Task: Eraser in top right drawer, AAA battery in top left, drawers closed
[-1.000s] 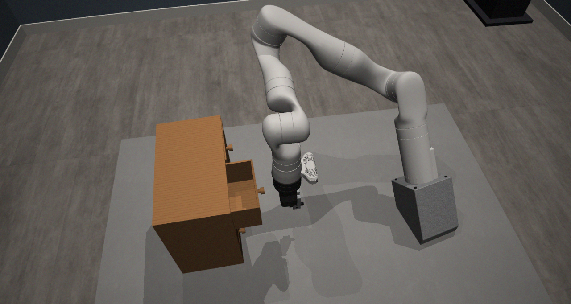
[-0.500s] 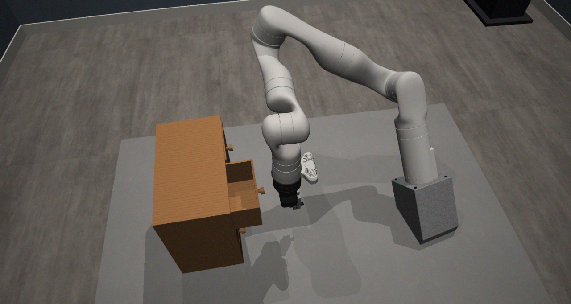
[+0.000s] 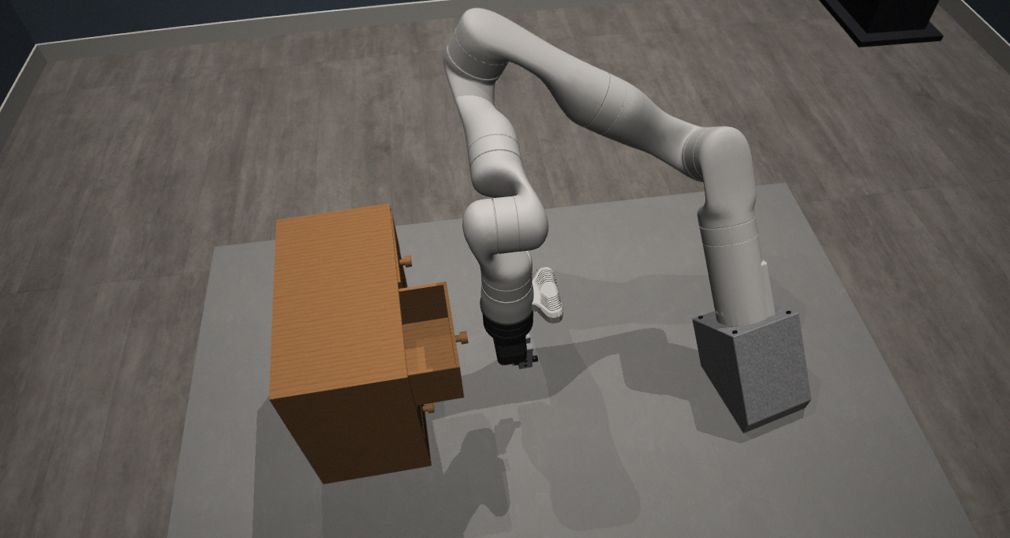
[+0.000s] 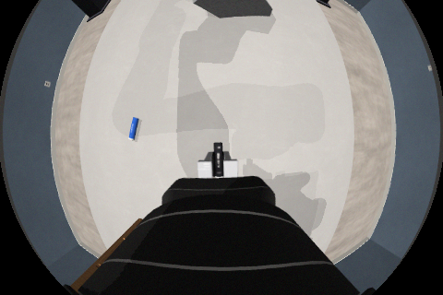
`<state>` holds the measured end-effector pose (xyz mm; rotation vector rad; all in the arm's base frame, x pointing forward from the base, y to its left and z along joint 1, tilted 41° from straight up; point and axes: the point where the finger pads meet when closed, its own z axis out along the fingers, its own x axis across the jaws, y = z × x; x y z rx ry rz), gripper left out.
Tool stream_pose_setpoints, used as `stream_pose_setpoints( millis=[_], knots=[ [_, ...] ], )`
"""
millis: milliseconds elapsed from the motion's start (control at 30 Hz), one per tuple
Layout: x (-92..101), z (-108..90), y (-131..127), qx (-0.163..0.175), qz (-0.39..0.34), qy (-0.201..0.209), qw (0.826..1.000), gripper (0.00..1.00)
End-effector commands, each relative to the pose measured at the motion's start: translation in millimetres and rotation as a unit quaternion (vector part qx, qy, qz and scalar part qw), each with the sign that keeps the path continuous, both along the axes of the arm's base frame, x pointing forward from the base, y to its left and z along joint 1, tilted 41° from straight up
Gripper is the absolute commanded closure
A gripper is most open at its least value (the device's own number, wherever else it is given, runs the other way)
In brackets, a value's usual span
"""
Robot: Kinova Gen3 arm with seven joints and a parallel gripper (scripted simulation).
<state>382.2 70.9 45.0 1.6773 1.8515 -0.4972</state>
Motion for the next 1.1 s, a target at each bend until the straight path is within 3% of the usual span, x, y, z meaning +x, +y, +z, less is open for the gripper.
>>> stream_pose_setpoints(
  millis=[0, 333, 1067],
  knots=[
    [0.5, 4.4, 5, 0.001, 0.002, -0.002, 1.0, 0.76],
    [-3.6, 22.1, 19, 0.001, 0.002, -0.002, 1.0, 0.76],
    [-20.9, 97.5, 81, 0.001, 0.002, -0.002, 1.0, 0.76]
  ],
)
